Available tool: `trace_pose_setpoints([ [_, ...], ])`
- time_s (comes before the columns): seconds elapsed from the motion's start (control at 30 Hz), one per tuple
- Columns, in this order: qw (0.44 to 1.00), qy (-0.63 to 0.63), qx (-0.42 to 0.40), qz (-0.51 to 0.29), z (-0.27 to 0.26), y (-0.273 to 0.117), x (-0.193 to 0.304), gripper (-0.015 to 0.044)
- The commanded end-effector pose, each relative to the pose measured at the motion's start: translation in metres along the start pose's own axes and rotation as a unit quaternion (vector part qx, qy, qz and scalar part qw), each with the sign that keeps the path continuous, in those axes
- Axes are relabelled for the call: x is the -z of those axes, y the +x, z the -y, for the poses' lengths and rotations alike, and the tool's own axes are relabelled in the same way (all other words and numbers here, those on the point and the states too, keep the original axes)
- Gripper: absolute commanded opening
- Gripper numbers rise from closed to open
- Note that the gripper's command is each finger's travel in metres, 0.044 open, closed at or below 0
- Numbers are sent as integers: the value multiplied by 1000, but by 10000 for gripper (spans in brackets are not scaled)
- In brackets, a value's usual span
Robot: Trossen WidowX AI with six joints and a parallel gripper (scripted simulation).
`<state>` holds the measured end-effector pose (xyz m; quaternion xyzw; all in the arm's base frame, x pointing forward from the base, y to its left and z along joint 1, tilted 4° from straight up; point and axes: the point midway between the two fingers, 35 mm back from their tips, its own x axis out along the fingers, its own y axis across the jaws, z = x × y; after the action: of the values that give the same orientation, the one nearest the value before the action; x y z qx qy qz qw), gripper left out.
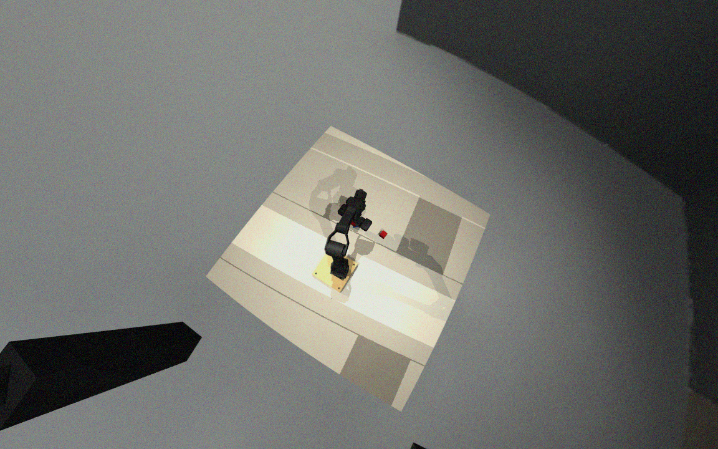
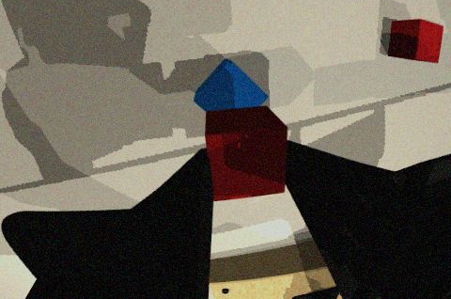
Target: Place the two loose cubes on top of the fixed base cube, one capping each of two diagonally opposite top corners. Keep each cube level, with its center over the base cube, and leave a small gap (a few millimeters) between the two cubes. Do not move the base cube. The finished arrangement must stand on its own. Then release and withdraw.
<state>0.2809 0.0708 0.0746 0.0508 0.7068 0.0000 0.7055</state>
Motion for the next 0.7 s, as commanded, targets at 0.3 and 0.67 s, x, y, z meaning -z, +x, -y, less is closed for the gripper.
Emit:
trace_pose_setpoints([
  [0.3,1000,-4,-1,-4,0,21,1,105],
  [0.67,1000,-3,-1,-4,0,23,1,105],
])
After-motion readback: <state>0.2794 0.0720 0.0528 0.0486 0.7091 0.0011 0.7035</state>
